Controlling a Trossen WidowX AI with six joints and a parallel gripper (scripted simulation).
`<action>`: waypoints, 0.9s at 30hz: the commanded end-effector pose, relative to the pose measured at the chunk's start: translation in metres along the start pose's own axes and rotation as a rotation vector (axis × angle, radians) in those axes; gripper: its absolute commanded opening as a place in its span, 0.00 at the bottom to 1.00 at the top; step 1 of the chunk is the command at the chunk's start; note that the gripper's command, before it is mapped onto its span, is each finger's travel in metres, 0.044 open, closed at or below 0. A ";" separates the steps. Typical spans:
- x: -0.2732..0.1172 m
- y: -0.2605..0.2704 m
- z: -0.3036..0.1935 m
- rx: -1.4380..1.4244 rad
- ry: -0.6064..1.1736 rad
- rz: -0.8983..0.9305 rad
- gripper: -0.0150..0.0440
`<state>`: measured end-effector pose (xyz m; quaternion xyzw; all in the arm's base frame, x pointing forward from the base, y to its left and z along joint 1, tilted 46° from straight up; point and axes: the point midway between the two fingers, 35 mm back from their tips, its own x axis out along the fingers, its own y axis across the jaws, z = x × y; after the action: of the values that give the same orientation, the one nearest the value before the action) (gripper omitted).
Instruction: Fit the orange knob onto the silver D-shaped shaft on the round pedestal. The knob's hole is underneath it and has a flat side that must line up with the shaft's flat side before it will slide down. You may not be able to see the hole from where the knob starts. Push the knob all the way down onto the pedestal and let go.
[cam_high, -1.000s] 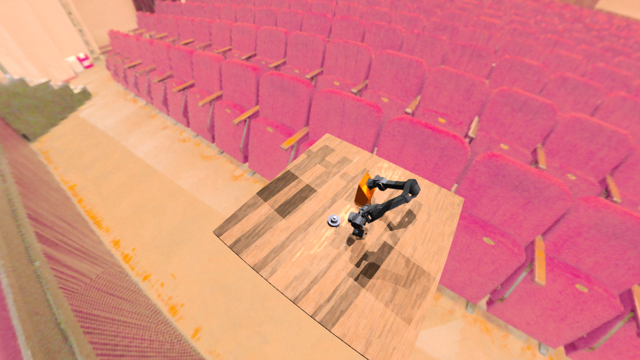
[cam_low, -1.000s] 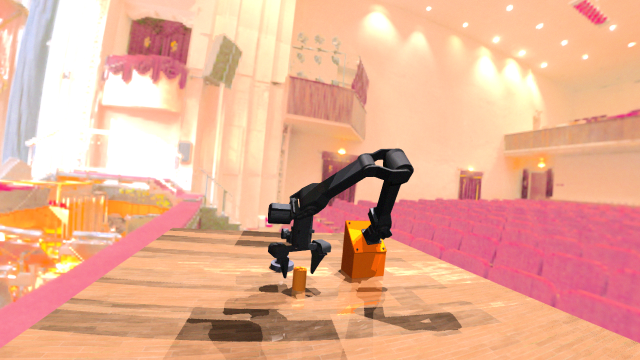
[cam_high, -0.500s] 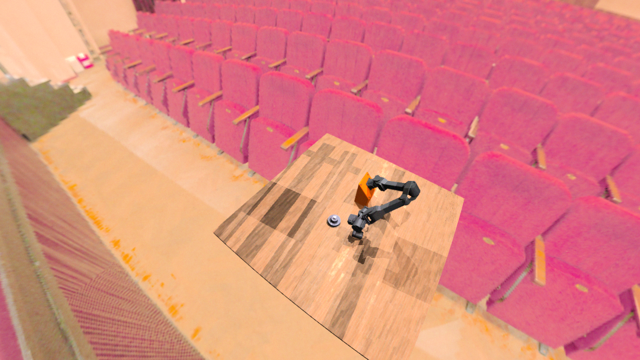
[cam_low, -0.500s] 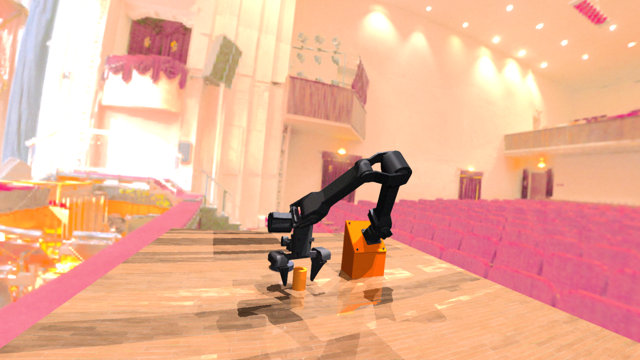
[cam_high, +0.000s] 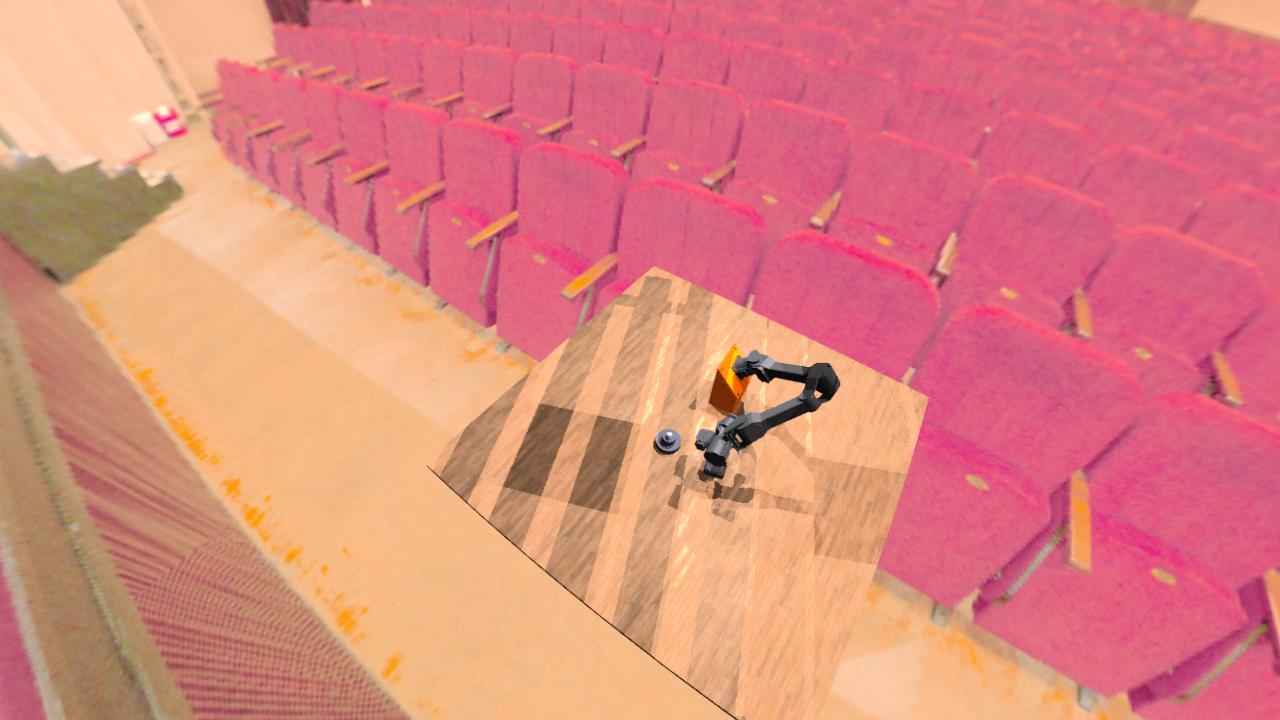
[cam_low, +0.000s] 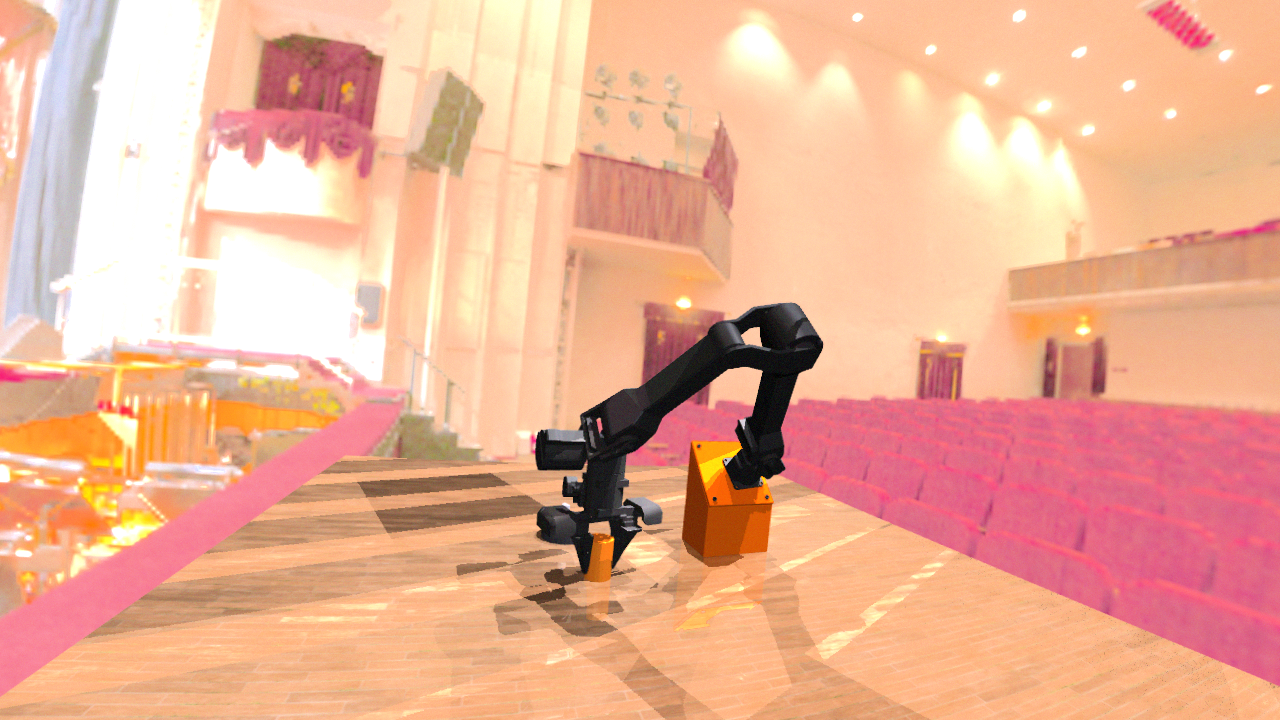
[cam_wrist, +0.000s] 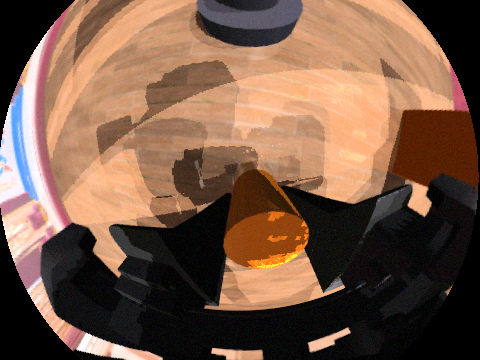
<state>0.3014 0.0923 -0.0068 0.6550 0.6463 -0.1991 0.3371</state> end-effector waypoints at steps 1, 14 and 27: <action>0.000 0.000 -0.001 0.004 0.005 0.001 0.52; -0.021 0.004 0.003 0.004 -0.004 0.001 0.25; -0.060 0.008 0.008 0.004 -0.013 -0.001 0.25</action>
<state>0.3036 0.0534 0.0235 0.6538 0.6473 -0.2052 0.3338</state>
